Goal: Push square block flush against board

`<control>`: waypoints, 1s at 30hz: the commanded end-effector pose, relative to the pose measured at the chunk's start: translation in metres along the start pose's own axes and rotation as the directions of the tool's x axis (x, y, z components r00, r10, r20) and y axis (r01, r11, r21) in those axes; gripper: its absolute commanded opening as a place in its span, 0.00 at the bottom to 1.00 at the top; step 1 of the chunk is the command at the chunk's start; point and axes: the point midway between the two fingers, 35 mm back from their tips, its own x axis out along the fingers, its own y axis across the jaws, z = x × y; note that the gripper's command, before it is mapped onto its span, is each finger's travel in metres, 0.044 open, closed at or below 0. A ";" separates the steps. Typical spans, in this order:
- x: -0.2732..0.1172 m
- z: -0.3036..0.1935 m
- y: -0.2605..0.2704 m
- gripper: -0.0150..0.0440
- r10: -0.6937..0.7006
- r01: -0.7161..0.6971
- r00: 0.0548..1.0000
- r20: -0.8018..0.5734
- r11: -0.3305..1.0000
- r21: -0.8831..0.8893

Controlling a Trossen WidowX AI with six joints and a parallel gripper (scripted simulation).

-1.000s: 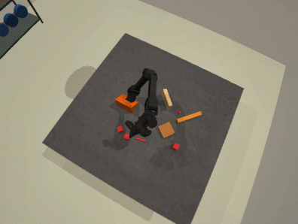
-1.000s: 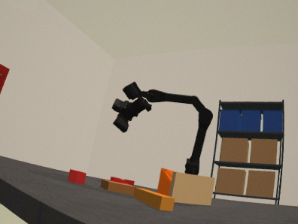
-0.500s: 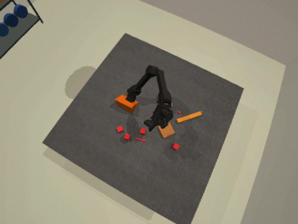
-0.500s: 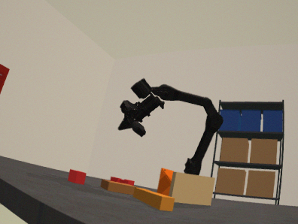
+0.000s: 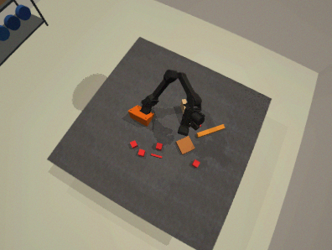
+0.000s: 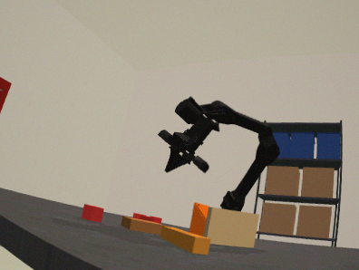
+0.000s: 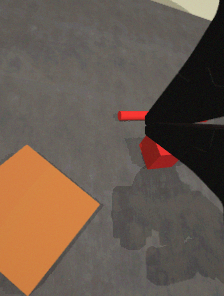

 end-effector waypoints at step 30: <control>-0.049 0.019 0.243 0.25 0.531 -0.441 0.847 0.007 0.711 -0.547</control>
